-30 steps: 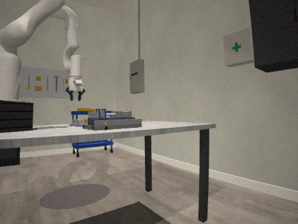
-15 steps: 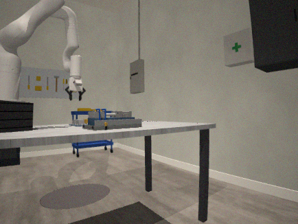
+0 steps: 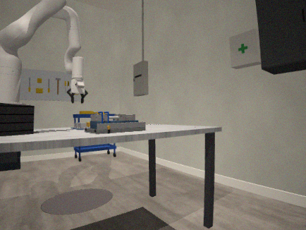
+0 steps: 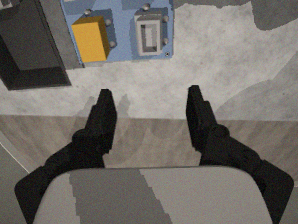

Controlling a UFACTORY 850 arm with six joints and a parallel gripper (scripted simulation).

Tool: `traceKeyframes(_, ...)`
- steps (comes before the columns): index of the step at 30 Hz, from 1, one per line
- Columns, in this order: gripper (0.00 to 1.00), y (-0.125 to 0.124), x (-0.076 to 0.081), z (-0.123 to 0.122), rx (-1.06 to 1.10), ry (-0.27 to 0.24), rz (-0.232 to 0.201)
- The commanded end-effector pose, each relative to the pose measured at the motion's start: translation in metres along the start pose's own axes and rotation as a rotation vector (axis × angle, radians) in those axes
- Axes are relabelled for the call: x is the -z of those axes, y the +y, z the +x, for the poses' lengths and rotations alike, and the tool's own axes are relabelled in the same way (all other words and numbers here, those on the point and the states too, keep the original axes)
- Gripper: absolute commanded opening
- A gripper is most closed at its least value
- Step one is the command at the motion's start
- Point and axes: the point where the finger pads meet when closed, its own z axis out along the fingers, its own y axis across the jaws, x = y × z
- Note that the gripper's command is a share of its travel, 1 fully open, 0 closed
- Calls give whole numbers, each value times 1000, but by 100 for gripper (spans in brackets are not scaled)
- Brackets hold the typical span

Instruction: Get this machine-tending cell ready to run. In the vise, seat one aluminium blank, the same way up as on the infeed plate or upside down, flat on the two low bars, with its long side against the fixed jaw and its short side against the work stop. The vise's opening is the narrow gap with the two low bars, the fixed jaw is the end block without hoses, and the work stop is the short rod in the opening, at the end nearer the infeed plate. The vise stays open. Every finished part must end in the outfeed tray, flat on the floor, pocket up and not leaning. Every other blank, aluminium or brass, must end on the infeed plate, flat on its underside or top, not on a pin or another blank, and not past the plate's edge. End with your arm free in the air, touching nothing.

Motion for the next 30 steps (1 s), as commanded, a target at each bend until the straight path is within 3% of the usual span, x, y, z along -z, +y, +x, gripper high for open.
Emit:
traceKeyframes(1, 69, -1, 0, 0, 0, -1, 2)
traceKeyframes(7, 69, -1, -4, 0, 0, 0, 1)
traceKeyframes(13, 69, -1, -22, 0, 0, 0, 1)
traceKeyframes(21, 69, -1, -67, -1, 0, 0, 1)
traceKeyframes(23, 69, -1, -67, -1, 0, 0, 1)
traceKeyframes(30, 69, -2, -118, -1, 0, -3, -1)
